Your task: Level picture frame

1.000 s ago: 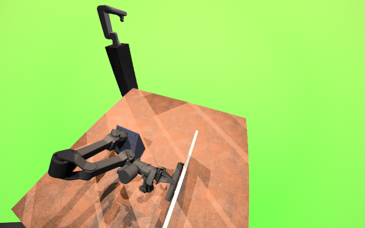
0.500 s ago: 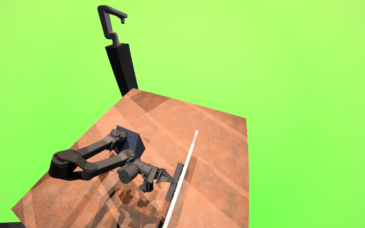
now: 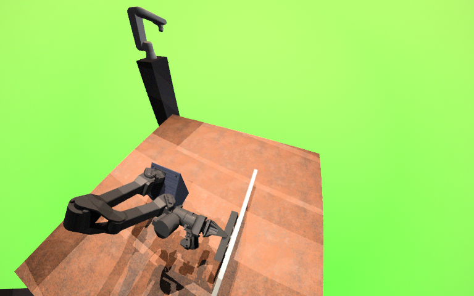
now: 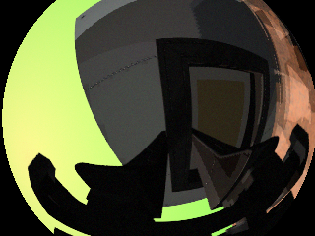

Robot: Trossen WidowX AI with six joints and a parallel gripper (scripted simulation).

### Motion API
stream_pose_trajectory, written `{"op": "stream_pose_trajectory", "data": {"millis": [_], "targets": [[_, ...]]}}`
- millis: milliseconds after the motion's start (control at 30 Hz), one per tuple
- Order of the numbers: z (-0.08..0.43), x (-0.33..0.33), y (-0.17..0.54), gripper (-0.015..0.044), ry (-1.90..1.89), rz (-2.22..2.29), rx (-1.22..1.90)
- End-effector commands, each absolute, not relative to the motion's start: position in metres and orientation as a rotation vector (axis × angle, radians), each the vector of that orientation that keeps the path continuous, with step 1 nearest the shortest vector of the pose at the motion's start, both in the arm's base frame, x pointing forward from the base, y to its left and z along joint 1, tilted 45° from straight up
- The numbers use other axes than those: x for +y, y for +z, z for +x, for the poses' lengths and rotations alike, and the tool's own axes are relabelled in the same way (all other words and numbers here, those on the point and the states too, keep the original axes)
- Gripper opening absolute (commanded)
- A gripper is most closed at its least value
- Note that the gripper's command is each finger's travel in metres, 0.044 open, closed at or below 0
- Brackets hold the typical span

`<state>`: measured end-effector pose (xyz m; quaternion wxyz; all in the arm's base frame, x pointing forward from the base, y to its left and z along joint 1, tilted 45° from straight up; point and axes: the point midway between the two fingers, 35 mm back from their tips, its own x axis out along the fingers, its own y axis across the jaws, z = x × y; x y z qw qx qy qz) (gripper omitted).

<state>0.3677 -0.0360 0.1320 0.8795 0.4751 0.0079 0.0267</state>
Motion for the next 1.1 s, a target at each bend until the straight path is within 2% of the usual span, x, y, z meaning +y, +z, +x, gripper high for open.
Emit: {"op": "stream_pose_trajectory", "data": {"millis": [0,1067], "targets": [[0.3677,-0.0362,0.1319,0.0,0.054,0.974,0.015],[0.3678,-0.0356,0.1319,0.0,0.055,0.823,0.01]]}}
